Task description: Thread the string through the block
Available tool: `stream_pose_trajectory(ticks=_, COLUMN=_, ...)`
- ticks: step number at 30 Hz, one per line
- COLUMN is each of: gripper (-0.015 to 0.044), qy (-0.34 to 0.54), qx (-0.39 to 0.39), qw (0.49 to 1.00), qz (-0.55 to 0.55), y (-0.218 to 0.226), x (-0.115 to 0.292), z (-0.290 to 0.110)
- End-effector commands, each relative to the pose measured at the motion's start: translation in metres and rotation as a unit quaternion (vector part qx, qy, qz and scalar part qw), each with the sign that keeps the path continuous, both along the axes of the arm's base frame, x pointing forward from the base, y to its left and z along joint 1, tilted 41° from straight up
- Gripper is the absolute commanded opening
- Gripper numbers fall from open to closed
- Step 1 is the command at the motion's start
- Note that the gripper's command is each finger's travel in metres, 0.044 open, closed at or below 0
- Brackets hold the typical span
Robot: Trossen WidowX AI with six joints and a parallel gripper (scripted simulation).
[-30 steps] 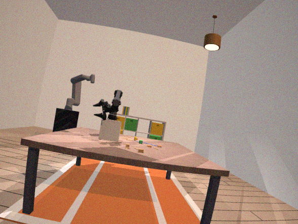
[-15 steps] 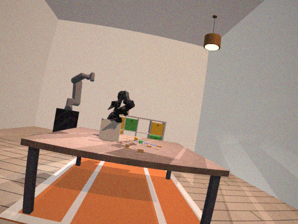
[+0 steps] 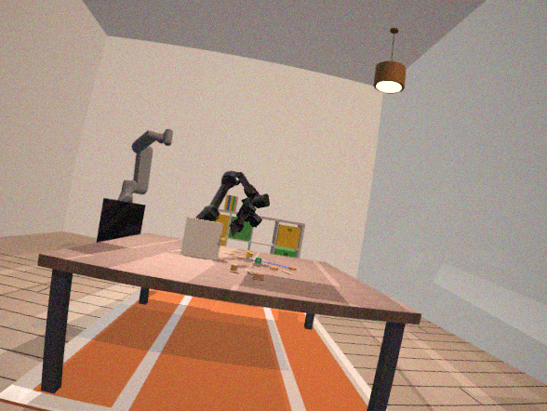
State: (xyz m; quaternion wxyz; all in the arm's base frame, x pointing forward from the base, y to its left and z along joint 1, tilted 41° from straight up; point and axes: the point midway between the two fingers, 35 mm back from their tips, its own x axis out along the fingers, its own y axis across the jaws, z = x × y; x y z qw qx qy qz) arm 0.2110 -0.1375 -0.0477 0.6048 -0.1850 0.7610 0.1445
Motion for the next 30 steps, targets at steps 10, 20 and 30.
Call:
stream_pose_trajectory(ticks=10, gripper=0.044, qy=-0.147, qx=0.302, qw=0.813, qz=0.476, y=0.183, x=0.091, z=0.041)
stream_pose_trajectory(ticks=20, gripper=0.044, qy=-0.219, qx=0.391, qw=0.651, qz=0.613, y=0.261, x=0.096, z=0.075)
stream_pose_trajectory(ticks=30, gripper=0.044, qy=-0.219, qx=0.391, qw=0.651, qz=0.613, y=0.261, x=0.096, z=0.075)
